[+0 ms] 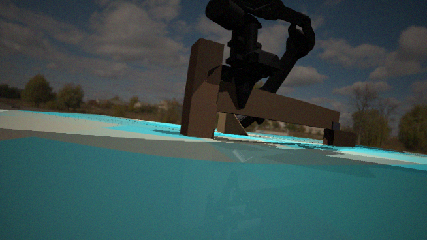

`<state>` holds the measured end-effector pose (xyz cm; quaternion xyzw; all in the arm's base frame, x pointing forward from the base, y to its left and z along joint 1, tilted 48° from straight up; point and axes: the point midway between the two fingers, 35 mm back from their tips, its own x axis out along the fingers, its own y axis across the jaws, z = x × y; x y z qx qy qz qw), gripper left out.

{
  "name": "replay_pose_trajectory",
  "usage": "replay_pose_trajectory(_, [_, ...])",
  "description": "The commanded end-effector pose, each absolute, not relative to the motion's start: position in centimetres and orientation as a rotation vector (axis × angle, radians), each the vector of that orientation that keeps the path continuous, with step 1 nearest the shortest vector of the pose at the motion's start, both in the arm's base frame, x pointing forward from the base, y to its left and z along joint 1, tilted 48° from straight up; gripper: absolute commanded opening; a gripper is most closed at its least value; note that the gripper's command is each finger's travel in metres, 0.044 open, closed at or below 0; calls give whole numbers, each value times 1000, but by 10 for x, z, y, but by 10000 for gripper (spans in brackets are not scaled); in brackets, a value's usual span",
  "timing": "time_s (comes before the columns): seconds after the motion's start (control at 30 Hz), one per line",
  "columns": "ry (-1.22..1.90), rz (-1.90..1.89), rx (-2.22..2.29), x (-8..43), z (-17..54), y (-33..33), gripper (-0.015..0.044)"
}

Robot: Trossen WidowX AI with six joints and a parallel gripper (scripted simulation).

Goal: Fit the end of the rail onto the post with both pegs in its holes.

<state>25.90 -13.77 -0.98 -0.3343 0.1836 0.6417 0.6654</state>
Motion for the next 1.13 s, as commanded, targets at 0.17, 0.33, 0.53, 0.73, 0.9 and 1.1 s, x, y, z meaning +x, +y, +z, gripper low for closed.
replay_pose_trajectory(0.17, [415, 1449, -754, 259, -10, -137, 315])
replay_pose_trajectory(0.33, [415, 1449, -754, 259, -10, -137, 440])
replay_pose_trajectory(0.53, [415, 1446, -756, 254, 11, -139, 440])
replay_pose_trajectory(0.73, [416, 1444, -759, 249, 31, -139, 440])
replay_pose_trajectory(0.9, [416, 1444, -759, 249, 31, -139, 440])
replay_pose_trajectory(1.1, [416, 1444, -759, 249, 31, -139, 440])
